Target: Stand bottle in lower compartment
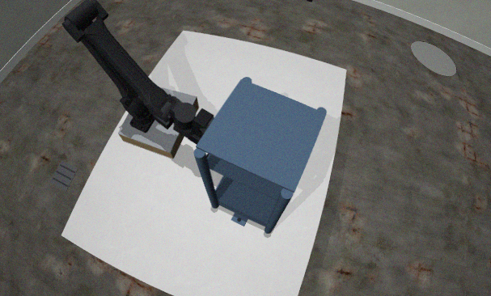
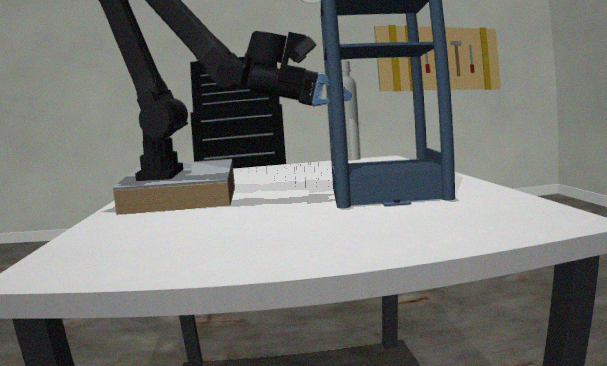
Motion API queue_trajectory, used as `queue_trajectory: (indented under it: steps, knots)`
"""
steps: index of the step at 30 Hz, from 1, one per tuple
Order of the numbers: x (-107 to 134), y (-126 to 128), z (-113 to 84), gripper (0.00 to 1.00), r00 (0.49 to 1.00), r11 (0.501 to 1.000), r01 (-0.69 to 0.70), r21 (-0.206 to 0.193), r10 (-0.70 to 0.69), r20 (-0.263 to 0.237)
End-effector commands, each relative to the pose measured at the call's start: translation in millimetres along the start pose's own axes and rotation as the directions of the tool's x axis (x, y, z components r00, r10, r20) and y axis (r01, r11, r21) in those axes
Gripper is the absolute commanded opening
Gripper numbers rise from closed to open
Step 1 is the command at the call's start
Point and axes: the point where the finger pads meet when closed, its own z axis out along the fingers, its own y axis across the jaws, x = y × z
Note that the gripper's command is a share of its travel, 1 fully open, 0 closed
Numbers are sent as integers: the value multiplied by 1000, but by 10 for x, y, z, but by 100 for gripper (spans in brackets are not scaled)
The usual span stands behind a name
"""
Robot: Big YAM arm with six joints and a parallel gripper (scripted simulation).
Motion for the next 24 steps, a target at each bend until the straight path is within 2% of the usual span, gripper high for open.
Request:
queue_trajectory:
  steps: [1, 5, 14, 24]
  knots:
    - [-76, 39, 25, 26, 999, 1000, 2, -8, -2, 32]
    - [-76, 38, 12, 26, 999, 1000, 2, -8, -2, 33]
    - [-304, 7, 58, 26, 997, 1000, 7, -2, -7, 78]
    - [-326, 1, 78, 26, 997, 1000, 7, -2, -7, 81]
